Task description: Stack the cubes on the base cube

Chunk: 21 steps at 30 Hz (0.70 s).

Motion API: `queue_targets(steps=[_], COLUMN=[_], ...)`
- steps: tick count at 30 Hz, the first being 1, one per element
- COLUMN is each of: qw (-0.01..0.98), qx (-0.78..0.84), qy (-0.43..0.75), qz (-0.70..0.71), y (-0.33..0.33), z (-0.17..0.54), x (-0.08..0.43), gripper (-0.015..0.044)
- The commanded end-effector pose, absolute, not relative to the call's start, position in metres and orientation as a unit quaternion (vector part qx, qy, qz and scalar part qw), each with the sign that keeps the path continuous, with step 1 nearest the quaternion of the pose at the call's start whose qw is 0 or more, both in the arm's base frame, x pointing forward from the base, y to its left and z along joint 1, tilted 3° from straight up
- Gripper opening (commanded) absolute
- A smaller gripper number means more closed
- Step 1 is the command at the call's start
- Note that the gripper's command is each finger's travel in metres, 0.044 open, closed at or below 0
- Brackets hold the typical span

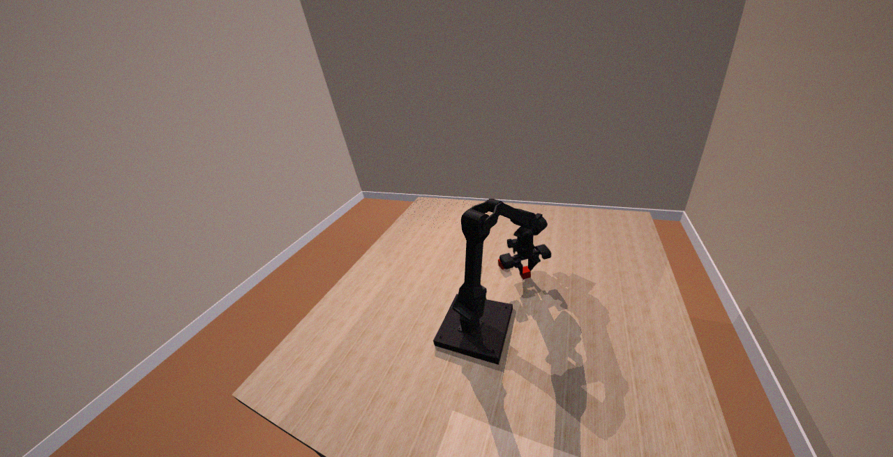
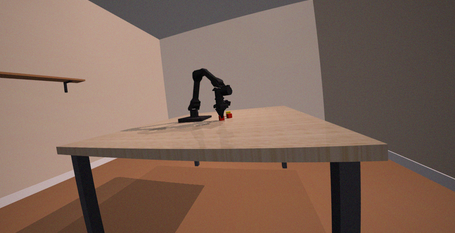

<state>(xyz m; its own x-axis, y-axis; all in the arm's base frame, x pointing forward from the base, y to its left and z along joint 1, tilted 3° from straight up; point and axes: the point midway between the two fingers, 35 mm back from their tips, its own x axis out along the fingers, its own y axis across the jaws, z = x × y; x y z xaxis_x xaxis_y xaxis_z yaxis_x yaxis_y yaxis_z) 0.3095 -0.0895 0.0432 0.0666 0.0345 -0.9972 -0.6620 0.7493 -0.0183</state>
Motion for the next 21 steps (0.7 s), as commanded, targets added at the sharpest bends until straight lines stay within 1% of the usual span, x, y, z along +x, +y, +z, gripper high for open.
queue_targets(steps=[1,21], qw=[0.688,0.693], qx=[-0.247,-0.244], qy=[0.635,0.635], qz=[0.249,0.241], y=[-0.090,-0.093], z=[0.043,0.098], x=[0.310,0.313], gripper=[0.0105,0.0105])
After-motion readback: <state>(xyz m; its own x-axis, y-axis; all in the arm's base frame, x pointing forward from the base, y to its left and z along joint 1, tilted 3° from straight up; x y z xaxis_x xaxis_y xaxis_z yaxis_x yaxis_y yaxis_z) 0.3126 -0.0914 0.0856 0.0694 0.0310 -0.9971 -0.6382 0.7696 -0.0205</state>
